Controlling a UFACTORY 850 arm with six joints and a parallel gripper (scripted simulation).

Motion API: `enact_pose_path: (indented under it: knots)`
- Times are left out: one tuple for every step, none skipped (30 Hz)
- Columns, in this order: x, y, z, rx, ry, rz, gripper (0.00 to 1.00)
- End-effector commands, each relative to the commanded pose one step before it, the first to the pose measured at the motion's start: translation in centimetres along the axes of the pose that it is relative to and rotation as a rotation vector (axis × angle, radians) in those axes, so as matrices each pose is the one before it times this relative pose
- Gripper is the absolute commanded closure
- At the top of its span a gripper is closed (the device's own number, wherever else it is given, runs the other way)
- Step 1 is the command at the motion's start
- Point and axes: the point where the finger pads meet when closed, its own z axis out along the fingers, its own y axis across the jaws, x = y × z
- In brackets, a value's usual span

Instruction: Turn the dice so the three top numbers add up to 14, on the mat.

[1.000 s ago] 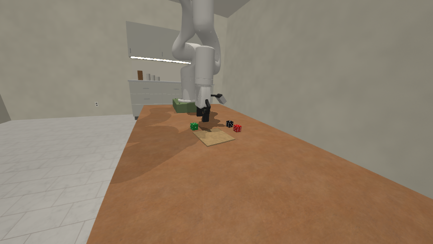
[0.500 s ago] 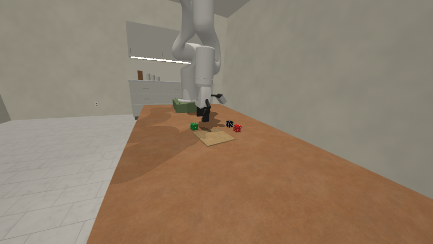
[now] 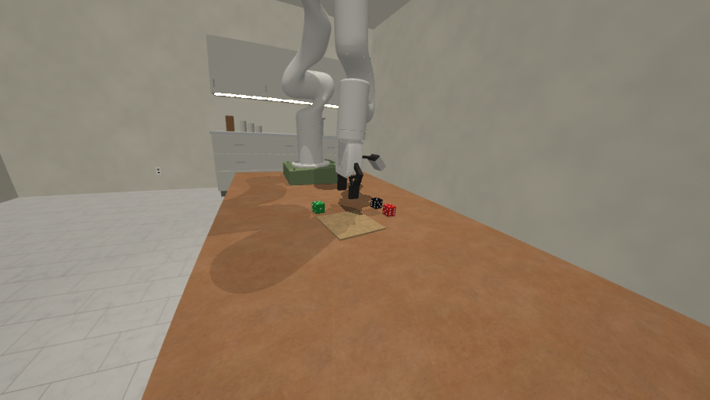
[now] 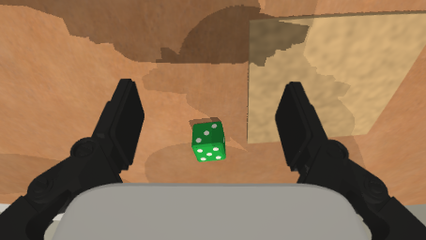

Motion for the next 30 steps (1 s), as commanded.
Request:
enact_pose_path:
  knots:
    - [3.660,0.290,-0.046,-0.00218,-0.00150,0.00057,0.00]
    - [0.950,0.043,0.000,0.00000,0.00000,0.00000,0.00]
    - [0.933,0.042,0.000,0.00000,0.00000,0.00000,0.00]
    - [0.900,0.041,0.000,0.00000,0.00000,0.00000,0.00]
    - [0.869,0.039,0.000,0.00000,0.00000,0.00000,0.00]
    - [0.000,0.000,0.000,0.00000,0.00000,0.00000,0.00]
    - [0.000,0.000,0.000,0.00000,0.00000,0.00000,0.00]
    - [0.838,0.037,0.000,0.00000,0.00000,0.00000,0.00]
    - [0.806,0.037,0.000,0.00000,0.00000,0.00000,0.00]
    - [0.772,0.035,0.000,0.00000,0.00000,0.00000,0.00]
    - [0.735,0.033,0.000,0.00000,0.00000,0.00000,0.00]
    - [0.693,0.031,0.000,0.00000,0.00000,0.00000,0.00]
    - [0.646,0.030,0.000,0.00000,0.00000,0.00000,0.00]
    - [0.594,0.027,0.000,0.00000,0.00000,0.00000,0.00]
    - [0.538,0.024,0.000,0.00000,0.00000,0.00000,0.00]
    - [0.477,0.022,0.000,0.00000,0.00000,0.00000,0.00]
    - [0.412,0.019,0.000,0.00000,0.00000,0.00000,0.00]
    - [0.345,0.016,0.000,0.00000,0.00000,0.00000,0.00]
    - [0.278,0.012,0.000,0.00000,0.00000,0.00000,0.00]
    - [0.213,0.010,0.000,0.00000,0.00000,0.00000,0.00]
    - [0.152,0.007,0.000,0.00000,0.00000,0.00000,0.00]
    - [0.097,0.004,0.000,0.00000,0.00000,0.00000,0.00]
    - [0.000,0.000,0.000,0.00000,0.00000,0.00000,0.00]
    - [0.000,0.000,0.000,0.00000,0.00000,0.00000,0.00]
    - [0.053,0.002,0.000,0.00000,0.00000,0.00000,0.00]
    - [0.020,0.001,0.000,0.00000,0.00000,0.00000,0.00]
    - [0.003,0.000,0.000,0.00000,0.00000,0.00000,0.00]
    - [0.000,0.000,0.000,0.00000,0.00000,0.00000,0.00]
    - [0.000,0.000,0.000,0.00000,0.00000,0.00000,0.00]
    - [0.000,0.000,0.000,0.00000,0.00000,0.00000,0.00]
